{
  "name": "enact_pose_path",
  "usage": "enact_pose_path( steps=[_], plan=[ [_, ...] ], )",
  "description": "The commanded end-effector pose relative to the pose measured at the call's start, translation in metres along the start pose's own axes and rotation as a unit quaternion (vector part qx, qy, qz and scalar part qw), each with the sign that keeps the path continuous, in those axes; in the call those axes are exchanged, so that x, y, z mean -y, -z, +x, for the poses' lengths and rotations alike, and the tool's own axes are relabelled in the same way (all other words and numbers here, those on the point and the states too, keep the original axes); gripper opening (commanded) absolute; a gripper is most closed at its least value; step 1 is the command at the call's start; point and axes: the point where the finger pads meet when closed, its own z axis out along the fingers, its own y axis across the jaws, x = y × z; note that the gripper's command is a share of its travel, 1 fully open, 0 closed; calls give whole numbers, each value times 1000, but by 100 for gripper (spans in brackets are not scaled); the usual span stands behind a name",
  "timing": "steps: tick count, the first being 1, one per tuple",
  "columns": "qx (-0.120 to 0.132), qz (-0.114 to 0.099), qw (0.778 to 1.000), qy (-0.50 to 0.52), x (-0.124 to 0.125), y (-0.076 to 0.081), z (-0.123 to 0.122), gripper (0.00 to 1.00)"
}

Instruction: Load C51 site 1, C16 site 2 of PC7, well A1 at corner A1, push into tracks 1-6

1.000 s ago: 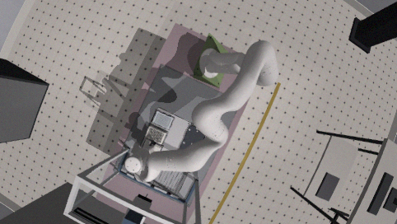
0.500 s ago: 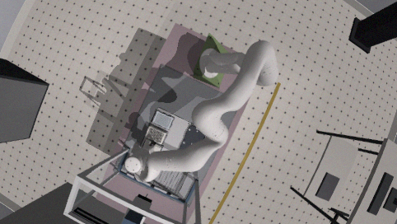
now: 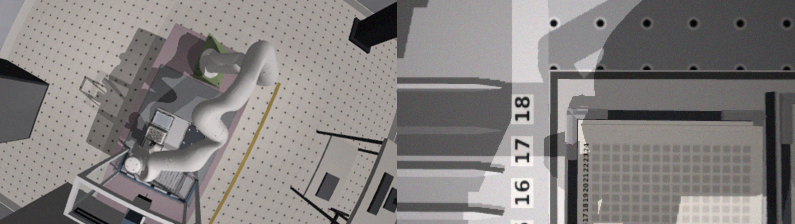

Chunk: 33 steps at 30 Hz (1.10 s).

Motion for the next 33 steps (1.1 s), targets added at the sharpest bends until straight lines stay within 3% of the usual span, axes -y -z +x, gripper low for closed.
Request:
enact_pose_path(
  steps=[1,33],
  plan=[
    [0,1,1000,0,1,2,0,0],
    [0,1,1000,0,1,22,0,0]
  ],
)
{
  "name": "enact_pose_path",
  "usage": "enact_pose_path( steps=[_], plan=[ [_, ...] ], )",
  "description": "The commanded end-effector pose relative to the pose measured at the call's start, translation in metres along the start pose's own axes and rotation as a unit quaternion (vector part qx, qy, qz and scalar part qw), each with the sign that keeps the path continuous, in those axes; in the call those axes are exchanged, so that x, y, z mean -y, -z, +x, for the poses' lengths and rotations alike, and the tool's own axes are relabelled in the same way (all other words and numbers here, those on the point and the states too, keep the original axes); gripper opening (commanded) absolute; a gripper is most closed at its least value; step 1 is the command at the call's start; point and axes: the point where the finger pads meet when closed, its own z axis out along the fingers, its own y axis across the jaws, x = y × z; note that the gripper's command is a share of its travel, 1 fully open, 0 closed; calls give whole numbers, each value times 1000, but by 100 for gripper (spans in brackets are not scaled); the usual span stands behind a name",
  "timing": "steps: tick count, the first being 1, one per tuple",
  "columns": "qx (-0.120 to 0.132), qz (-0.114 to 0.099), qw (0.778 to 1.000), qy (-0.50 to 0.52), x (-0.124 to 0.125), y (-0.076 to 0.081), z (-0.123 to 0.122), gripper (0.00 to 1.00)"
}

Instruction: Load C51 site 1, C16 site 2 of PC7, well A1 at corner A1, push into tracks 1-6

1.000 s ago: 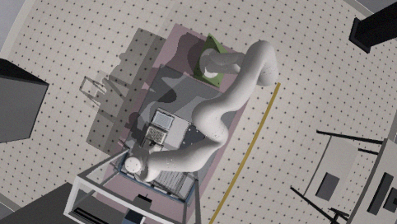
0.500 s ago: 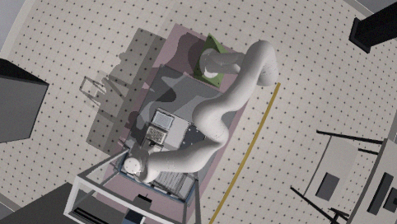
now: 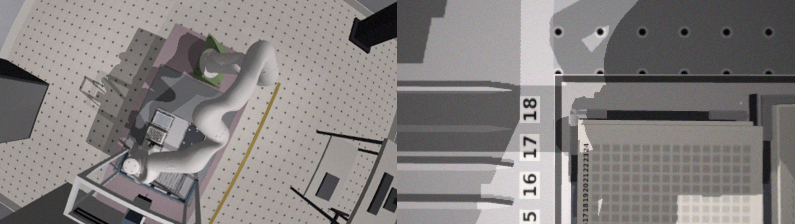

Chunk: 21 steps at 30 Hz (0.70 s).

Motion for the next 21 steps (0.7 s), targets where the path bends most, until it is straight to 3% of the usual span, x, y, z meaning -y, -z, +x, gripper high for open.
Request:
enact_pose_path(
  steps=[1,9,21],
  plan=[
    [0,1,1000,0,1,4,0,0],
    [0,1,1000,0,1,4,0,0],
    [0,1,1000,0,1,21,0,0]
  ],
)
